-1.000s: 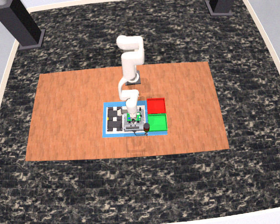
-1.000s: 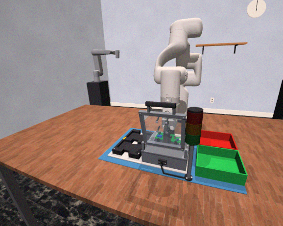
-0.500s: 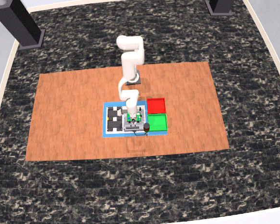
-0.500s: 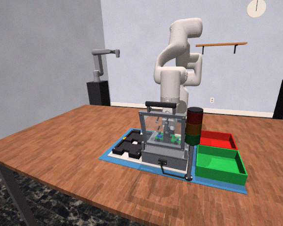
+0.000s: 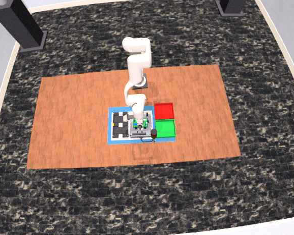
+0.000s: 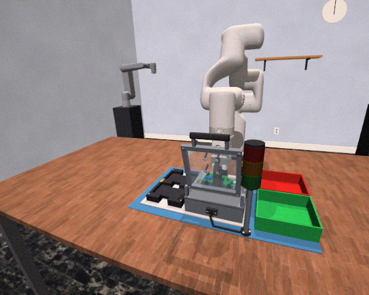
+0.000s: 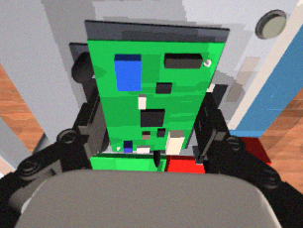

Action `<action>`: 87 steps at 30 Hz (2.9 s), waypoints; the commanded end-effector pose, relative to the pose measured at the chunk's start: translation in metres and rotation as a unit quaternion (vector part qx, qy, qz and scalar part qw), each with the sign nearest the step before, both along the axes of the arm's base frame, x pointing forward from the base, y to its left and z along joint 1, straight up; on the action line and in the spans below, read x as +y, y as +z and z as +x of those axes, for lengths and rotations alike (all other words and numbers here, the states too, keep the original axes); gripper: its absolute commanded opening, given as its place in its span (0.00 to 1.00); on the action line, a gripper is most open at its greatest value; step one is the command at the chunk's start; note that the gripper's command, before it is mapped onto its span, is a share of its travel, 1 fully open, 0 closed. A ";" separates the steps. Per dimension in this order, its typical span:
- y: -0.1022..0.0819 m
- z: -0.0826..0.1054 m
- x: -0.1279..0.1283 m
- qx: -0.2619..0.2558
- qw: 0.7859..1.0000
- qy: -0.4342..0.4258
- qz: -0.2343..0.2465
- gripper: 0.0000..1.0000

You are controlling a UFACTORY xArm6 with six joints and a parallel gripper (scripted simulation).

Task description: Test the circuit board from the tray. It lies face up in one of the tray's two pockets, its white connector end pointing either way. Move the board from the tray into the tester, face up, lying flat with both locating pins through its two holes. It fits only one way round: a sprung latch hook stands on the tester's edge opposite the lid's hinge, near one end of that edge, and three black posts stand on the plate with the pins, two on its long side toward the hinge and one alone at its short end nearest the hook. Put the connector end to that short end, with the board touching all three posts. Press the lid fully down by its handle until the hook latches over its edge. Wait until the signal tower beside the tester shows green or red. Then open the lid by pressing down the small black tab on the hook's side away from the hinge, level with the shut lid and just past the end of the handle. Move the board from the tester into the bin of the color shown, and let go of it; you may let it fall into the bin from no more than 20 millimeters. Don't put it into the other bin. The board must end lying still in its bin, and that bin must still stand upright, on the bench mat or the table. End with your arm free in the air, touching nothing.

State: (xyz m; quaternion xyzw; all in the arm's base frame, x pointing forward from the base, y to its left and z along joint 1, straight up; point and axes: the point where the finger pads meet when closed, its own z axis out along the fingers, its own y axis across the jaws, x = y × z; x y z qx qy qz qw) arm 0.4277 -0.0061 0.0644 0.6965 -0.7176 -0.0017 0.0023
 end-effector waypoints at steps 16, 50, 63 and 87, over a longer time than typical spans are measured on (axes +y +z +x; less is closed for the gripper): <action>0.001 0.002 0.000 -0.003 1.000 0.000 0.000 0.79; -0.002 0.002 0.000 -0.003 1.000 0.000 0.000 1.00; -0.002 0.002 0.000 -0.003 1.000 0.000 0.000 1.00; 0.078 0.002 0.000 -0.003 1.000 0.000 0.000 1.00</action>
